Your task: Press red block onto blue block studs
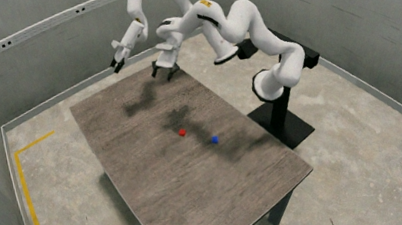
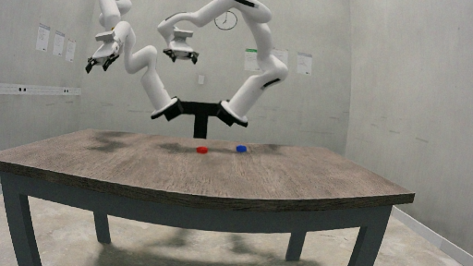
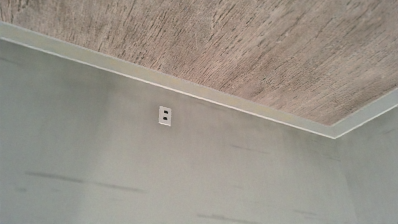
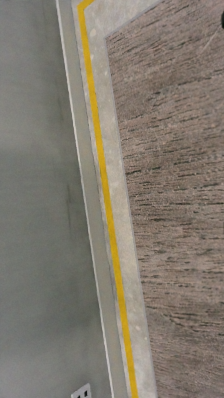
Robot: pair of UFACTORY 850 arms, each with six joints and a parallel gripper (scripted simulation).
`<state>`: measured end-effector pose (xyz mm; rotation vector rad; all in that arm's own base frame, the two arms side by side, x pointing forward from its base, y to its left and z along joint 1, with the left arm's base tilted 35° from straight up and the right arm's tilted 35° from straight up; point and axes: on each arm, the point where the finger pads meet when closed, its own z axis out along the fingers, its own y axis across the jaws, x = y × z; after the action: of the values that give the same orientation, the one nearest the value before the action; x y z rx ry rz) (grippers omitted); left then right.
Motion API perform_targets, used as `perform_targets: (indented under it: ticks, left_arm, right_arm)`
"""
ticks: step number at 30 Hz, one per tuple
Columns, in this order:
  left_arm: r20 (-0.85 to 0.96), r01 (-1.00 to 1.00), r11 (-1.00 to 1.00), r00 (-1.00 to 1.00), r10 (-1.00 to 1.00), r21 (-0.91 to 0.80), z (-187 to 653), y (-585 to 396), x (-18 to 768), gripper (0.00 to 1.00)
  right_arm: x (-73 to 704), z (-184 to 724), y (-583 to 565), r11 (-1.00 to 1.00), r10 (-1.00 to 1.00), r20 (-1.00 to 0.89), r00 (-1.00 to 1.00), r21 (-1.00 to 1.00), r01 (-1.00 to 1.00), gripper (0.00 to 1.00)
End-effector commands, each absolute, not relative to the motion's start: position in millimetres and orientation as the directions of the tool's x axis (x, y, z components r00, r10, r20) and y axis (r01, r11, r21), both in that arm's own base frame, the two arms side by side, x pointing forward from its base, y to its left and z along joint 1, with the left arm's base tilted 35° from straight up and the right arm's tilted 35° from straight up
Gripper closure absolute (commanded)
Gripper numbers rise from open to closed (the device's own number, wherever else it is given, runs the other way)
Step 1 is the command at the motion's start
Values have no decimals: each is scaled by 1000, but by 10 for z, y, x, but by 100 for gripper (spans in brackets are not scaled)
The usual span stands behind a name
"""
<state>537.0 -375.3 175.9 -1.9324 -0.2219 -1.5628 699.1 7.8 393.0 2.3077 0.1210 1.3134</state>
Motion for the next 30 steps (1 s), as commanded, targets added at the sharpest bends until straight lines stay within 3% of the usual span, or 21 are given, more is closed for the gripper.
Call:
perform_targets:
  ticks: [1, 30]
  left_arm:
    - [927, 501, -785, 279, -252, -364, 1768, -3761, 5371, 0]
    - [927, 501, -785, 279, -252, -364, 1768, -3761, 5371, 0]
  right_arm:
    - [6994, 3941, 82, -882, 304, 789, 534, 446, -156, 0]
    - [6920, 4139, -430, -855, 265, 790, 553, 457, -243, 0]
